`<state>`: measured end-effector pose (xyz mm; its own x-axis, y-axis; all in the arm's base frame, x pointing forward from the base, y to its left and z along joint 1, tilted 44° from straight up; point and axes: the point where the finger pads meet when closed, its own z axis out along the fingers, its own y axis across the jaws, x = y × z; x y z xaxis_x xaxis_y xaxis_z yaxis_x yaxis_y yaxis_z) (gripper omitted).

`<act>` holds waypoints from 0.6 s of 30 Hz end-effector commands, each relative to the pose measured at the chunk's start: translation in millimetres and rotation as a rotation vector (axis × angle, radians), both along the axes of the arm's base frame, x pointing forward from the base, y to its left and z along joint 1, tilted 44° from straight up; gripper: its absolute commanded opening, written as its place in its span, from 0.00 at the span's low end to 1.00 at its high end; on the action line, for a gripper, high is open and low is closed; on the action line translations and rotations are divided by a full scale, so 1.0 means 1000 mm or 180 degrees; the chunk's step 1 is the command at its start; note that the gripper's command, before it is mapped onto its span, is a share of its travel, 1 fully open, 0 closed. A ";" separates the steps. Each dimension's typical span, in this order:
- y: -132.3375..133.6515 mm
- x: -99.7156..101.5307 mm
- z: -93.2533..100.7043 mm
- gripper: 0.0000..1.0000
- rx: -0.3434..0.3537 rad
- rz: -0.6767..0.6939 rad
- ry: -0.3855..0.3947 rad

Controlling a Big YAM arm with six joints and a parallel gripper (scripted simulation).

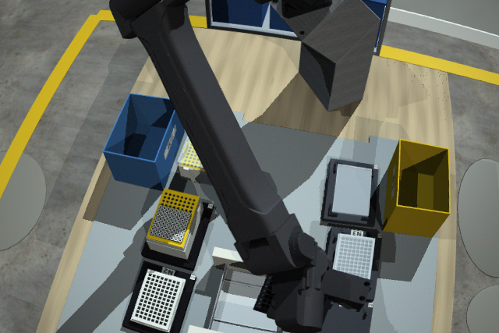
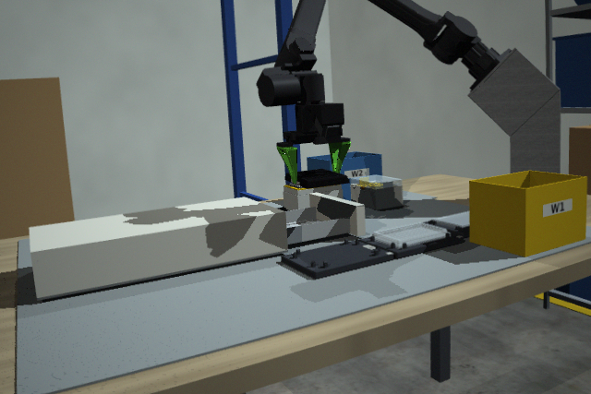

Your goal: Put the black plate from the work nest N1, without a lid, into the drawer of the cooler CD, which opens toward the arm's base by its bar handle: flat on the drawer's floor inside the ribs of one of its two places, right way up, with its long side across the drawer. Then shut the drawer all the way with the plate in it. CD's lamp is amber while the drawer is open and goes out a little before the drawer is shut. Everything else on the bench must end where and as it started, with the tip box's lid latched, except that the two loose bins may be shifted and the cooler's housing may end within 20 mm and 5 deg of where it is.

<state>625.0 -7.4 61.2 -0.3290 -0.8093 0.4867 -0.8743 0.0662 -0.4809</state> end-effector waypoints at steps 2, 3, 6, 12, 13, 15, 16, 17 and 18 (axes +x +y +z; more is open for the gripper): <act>-0.008 0.003 0.037 0.00 -0.0163 0.0384 0.0103; -0.010 0.003 0.039 0.00 -0.0163 0.0384 0.0094; -0.011 0.000 0.042 0.00 -0.0165 0.0411 0.0102; -0.019 0.002 0.054 0.00 -0.0162 0.0414 0.0044; -0.028 -0.005 0.048 0.00 -0.0166 0.0385 0.0103; -0.032 -0.009 0.050 0.00 -0.0171 0.0384 0.0123; -0.034 -0.009 0.051 0.00 -0.0170 0.0384 0.0108; -0.036 -0.009 0.053 0.00 -0.0170 0.0384 0.0103; -0.038 -0.010 0.055 0.00 -0.0170 0.0384 0.0095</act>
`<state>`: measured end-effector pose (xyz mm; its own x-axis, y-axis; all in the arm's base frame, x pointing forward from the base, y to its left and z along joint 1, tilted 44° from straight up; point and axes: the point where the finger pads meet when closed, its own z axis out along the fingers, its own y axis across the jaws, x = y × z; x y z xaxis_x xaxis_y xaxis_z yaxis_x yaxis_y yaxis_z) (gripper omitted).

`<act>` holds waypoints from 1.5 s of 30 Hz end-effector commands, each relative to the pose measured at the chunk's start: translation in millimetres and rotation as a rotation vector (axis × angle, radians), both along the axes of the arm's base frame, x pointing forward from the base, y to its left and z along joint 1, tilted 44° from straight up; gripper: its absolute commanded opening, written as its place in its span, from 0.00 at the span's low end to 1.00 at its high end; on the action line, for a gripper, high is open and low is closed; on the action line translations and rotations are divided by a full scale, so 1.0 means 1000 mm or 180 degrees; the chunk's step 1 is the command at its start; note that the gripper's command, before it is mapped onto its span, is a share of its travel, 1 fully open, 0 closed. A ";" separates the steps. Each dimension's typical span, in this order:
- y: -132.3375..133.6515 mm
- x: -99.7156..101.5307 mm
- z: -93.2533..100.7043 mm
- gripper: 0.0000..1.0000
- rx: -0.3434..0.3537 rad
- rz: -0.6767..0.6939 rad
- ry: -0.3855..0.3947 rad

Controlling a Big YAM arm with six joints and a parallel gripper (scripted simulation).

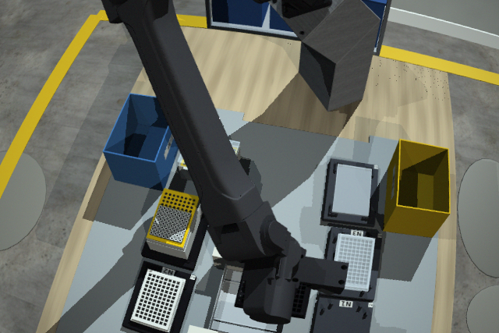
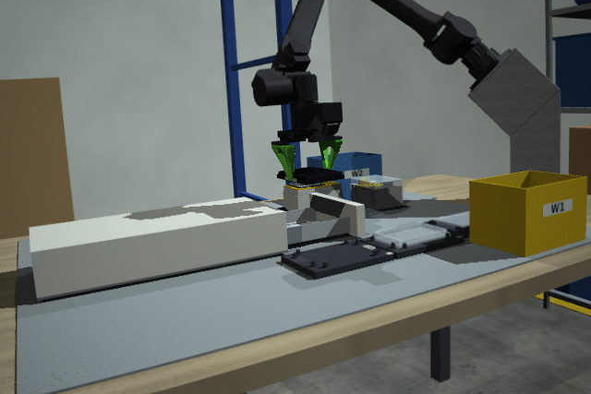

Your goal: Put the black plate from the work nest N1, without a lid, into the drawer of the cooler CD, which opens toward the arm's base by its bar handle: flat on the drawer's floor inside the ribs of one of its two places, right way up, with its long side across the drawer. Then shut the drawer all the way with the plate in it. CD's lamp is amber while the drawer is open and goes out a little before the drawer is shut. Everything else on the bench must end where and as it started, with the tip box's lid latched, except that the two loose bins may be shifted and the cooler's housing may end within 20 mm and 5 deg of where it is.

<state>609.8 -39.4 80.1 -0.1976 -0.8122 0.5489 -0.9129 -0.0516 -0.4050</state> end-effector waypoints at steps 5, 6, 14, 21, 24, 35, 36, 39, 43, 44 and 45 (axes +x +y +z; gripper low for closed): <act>-0.005 0.000 0.041 0.00 -0.0004 0.0113 -0.0152; -0.007 0.000 0.043 0.00 -0.0003 0.0114 -0.0162; -0.032 -0.006 0.052 0.00 -0.0015 0.0046 -0.0148; -0.009 0.000 0.057 0.00 -0.0012 0.0165 -0.0168; -0.015 0.001 0.059 0.00 -0.0012 0.0136 -0.0176; -0.016 0.005 0.064 0.00 -0.0010 0.0129 -0.0209; -0.016 0.005 0.064 0.00 -0.0010 0.0129 -0.0208; -0.017 0.004 0.063 0.00 -0.0011 0.0128 -0.0198; -0.017 0.004 0.063 0.00 -0.0011 0.0127 -0.0201; -0.017 0.005 0.064 0.00 -0.0011 0.0127 -0.0202; -0.017 0.005 0.064 0.00 -0.0010 0.0126 -0.0204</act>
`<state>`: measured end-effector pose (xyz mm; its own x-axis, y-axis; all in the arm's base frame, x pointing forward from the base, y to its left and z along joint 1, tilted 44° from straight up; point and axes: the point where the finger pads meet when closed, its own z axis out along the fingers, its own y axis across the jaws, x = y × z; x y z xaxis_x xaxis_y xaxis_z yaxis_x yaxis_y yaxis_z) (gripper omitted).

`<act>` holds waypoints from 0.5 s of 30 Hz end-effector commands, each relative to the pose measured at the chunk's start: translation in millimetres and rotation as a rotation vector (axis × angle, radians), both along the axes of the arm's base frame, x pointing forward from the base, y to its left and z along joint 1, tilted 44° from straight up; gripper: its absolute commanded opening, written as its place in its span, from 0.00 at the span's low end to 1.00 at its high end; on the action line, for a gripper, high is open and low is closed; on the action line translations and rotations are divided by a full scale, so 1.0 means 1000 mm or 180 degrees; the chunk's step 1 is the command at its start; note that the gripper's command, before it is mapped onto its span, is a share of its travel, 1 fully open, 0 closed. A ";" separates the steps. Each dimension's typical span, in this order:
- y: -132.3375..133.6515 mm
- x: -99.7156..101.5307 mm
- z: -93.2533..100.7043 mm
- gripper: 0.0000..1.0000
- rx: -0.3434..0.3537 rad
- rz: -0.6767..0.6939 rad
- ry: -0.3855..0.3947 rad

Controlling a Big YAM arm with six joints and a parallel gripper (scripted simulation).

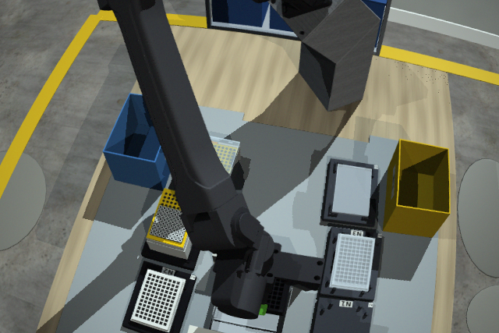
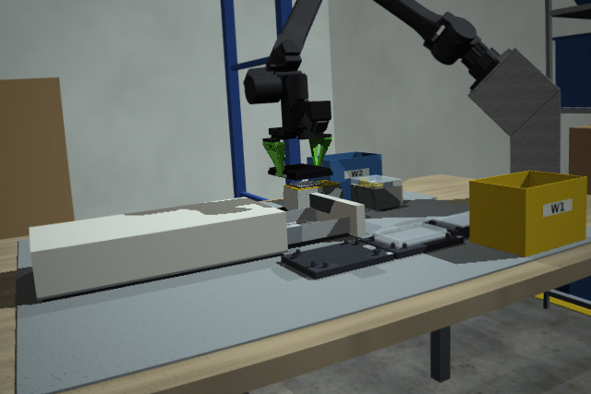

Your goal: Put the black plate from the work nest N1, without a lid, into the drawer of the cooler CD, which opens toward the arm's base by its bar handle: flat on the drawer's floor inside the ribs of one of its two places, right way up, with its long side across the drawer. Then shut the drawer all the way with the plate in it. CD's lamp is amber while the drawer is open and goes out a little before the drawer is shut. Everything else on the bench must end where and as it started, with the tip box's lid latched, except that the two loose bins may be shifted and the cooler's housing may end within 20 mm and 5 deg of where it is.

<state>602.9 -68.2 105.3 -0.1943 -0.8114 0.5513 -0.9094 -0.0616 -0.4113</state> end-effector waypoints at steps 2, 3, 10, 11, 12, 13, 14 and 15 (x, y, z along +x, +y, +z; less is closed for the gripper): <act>0.012 0.012 0.039 0.00 0.0005 0.0098 -0.0185; 0.012 0.012 0.039 0.00 0.0005 0.0097 -0.0186; 0.012 0.012 0.038 0.00 0.0005 0.0096 -0.0181; 0.012 0.012 0.039 0.00 0.0005 0.0096 -0.0182; 0.011 0.012 0.039 0.00 0.0005 0.0096 -0.0183; 0.011 0.012 0.039 0.00 0.0005 0.0096 -0.0184; 0.011 0.012 0.039 0.00 0.0005 0.0096 -0.0184; 0.011 0.012 0.039 0.00 0.0005 0.0096 -0.0184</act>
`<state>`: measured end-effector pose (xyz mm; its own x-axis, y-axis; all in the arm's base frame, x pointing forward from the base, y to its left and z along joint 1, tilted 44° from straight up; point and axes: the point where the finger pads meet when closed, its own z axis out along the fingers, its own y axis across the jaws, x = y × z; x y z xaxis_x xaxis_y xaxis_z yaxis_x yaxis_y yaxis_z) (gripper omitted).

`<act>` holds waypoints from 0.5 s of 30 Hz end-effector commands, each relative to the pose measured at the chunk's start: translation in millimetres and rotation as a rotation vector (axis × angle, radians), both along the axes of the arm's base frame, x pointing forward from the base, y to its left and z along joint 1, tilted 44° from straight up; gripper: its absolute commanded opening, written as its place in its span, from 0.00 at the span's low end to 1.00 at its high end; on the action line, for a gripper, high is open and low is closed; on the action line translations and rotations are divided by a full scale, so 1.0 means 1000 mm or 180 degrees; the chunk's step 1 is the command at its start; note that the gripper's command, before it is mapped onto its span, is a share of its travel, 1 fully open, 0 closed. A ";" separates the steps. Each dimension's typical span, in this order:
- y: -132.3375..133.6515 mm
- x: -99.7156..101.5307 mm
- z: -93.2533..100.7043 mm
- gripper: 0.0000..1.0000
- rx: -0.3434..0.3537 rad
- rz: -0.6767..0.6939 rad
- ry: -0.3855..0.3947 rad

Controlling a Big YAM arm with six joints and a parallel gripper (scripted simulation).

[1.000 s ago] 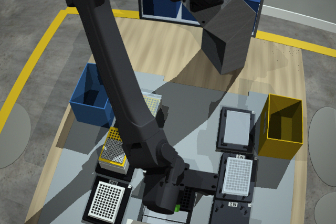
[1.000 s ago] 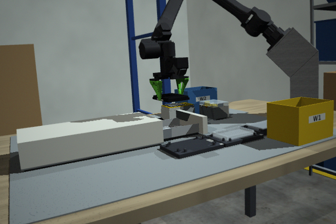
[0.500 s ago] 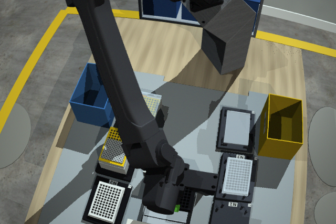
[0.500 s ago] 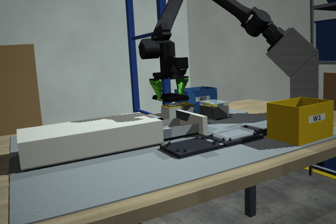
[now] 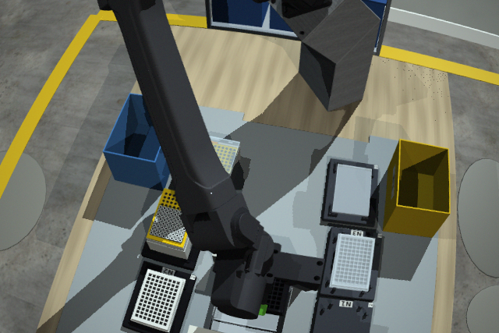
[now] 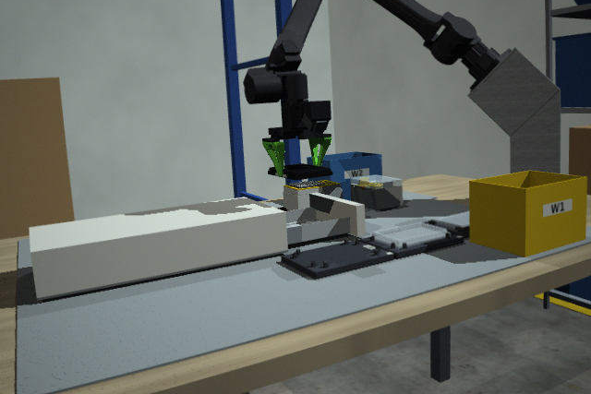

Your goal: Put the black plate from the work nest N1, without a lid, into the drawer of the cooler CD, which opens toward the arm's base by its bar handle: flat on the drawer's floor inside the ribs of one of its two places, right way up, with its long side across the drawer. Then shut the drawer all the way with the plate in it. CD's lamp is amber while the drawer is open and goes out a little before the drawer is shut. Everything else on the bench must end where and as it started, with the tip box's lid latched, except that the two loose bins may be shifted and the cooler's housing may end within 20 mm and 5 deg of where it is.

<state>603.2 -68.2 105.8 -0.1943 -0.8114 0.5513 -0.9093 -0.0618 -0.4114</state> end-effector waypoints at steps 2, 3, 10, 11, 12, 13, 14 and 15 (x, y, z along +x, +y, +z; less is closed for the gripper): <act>-0.001 0.016 0.039 0.00 0.0010 0.0039 -0.0252; -0.006 0.016 0.038 0.00 0.0009 0.0019 -0.0249; 0.002 0.017 0.001 0.00 0.0003 0.0085 -0.0085; -0.003 0.016 0.000 0.00 0.0000 0.0060 -0.0080; -0.009 0.015 -0.002 0.00 -0.0003 0.0035 -0.0075; -0.012 0.014 -0.004 0.00 -0.0002 0.0021 -0.0070; -0.013 0.014 -0.006 0.00 -0.0002 0.0023 -0.0066; -0.011 0.015 -0.007 0.00 -0.0002 0.0032 -0.0063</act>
<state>609.9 -77.8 98.7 -0.2044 -0.8122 0.5464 -0.9038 -0.0578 -0.4241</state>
